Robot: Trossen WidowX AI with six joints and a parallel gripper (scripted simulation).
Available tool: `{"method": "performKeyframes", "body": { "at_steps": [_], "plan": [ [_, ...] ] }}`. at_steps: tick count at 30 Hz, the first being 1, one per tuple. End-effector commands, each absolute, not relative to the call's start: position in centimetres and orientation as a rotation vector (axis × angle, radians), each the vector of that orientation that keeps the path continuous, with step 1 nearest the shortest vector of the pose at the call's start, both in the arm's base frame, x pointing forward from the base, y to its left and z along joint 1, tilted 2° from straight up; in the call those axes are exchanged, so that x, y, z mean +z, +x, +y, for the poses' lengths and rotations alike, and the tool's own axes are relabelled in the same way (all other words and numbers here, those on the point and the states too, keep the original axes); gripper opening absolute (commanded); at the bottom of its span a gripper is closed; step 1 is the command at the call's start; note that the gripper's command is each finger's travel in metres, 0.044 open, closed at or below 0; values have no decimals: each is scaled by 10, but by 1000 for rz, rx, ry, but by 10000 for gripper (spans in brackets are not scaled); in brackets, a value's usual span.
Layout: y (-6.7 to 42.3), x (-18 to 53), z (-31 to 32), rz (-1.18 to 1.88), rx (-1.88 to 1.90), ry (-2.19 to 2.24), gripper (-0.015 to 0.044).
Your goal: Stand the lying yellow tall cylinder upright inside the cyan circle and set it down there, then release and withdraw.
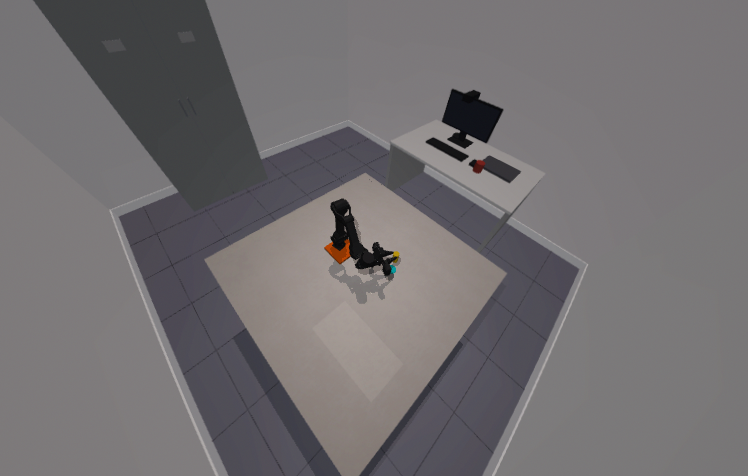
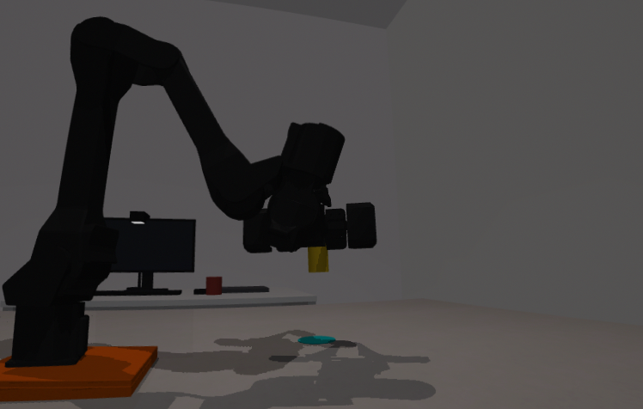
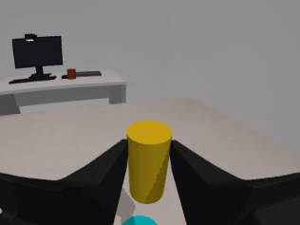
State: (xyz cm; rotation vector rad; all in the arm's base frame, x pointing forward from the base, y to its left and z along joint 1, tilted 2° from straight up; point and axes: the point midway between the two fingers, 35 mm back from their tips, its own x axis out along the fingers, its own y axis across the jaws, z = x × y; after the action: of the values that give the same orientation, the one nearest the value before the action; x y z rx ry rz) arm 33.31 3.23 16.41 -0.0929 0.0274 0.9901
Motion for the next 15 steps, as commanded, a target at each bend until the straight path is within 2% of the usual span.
{"method": "performKeyframes", "body": {
  "at_steps": [1, 15],
  "plan": [
    [333, 152, 32, 38, 995, -76, 105],
    [337, 108, 32, 39, 995, -75, 105]
  ]
}}
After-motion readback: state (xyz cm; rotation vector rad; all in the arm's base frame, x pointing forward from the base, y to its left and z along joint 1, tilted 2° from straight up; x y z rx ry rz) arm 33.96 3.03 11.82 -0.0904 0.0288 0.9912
